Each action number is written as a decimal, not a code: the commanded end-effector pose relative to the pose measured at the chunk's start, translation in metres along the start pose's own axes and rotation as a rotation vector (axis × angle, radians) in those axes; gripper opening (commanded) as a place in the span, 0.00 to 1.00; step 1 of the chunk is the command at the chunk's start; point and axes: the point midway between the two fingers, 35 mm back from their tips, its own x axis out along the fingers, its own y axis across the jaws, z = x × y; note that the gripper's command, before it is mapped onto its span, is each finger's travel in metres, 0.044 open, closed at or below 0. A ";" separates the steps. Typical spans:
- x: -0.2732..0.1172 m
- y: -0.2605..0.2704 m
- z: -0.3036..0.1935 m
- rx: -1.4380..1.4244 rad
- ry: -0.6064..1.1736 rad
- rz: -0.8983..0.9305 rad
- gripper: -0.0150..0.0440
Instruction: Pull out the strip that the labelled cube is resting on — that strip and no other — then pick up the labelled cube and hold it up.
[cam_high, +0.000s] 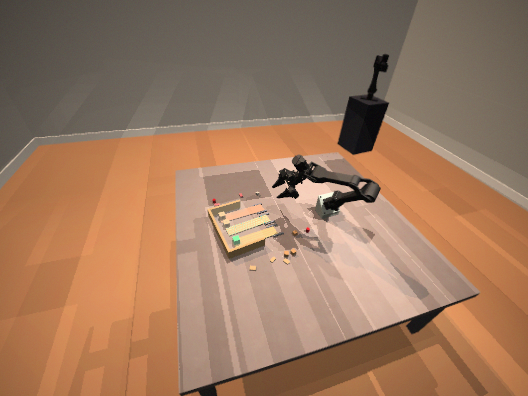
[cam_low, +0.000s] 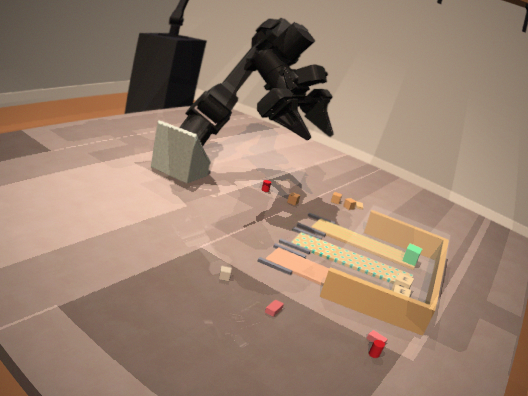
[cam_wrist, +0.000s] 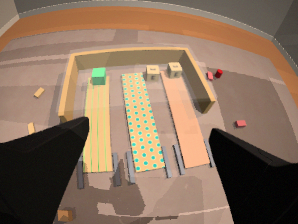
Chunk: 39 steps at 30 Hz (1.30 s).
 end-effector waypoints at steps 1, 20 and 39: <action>0.001 0.002 -0.003 0.004 0.005 0.007 0.93; 0.017 -0.017 0.003 0.013 0.100 -0.053 0.67; 0.106 -0.095 -0.018 -0.135 0.734 -0.014 0.25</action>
